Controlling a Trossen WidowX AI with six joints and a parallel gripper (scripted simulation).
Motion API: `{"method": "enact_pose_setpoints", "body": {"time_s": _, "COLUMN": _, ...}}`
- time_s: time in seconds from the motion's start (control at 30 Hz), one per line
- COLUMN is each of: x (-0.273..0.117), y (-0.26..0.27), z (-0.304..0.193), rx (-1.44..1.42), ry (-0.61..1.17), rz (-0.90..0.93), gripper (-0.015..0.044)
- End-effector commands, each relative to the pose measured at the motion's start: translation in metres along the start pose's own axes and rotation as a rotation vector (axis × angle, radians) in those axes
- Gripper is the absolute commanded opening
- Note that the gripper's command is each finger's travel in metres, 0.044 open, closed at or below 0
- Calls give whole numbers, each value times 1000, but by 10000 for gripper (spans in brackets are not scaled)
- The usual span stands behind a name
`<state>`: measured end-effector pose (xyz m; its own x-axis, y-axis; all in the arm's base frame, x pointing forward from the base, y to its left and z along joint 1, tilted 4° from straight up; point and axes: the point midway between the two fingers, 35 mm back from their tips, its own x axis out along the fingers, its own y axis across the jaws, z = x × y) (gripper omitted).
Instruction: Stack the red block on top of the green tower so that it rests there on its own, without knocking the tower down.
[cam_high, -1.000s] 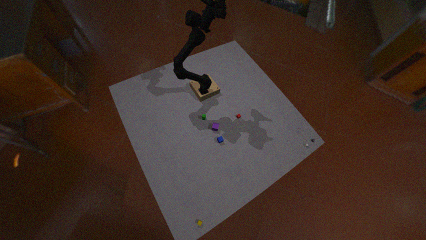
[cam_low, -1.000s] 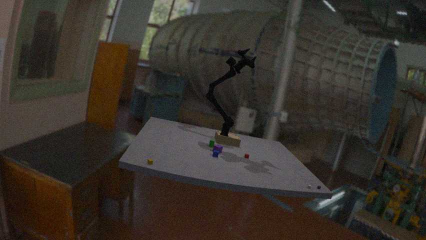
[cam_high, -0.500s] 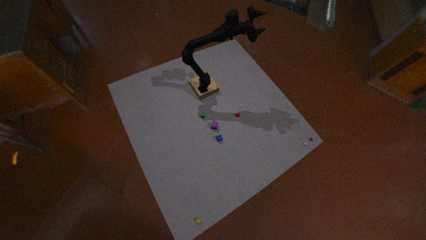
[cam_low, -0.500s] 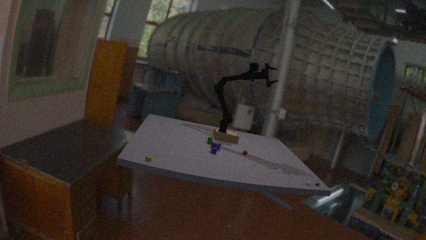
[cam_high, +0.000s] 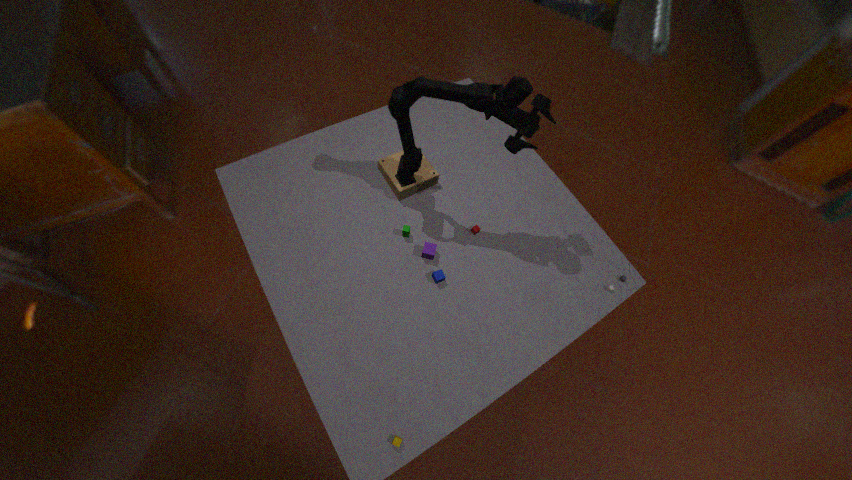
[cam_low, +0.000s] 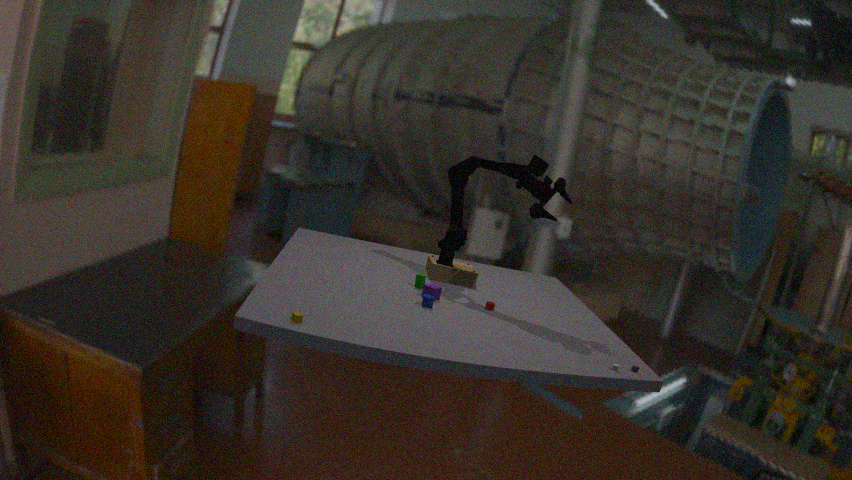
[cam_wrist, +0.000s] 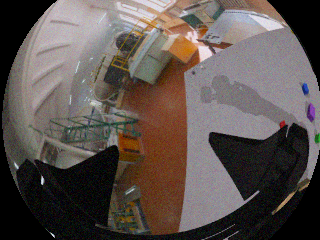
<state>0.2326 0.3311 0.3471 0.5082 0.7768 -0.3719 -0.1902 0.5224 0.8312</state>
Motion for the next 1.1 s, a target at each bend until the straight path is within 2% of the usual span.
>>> {"method": "enact_pose_setpoints", "body": {"time_s": 0.0, "x": 24, "y": -56, "z": 10, "rx": -75, "ry": 13, "rz": -185, "gripper": 440}}
{"method": "enact_pose_setpoints", "body": {"time_s": 0.2, "x": 43, "y": -133, "z": 17, "rx": -156, "ry": 86, "rz": -421, "gripper": 440}}
{"method": "enact_pose_setpoints", "body": {"time_s": 0.33, "x": 48, "y": -197, "z": 16, "rx": -209, "ry": 209, "rz": -598, "gripper": 440}}
{"method": "enact_pose_setpoints", "body": {"time_s": 0.5, "x": 40, "y": -273, "z": 9, "rx": -241, "ry": 405, "rz": -783, "gripper": 440}}
{"method": "enact_pose_setpoints", "body": {"time_s": 0.7, "x": 20, "y": -340, "z": -5, "rx": -232, "ry": 651, "rz": -918, "gripper": 440}}
{"method": "enact_pose_setpoints", "body": {"time_s": 0.8, "x": 14, "y": -354, "z": -9, "rx": -224, "ry": 715, "rz": -940, "gripper": 440}}
{"method": "enact_pose_setpoints", "body": {"time_s": 1.07, "x": 23, "y": -361, "z": -12, "rx": -224, "ry": 714, "rz": -940, "gripper": 440}}
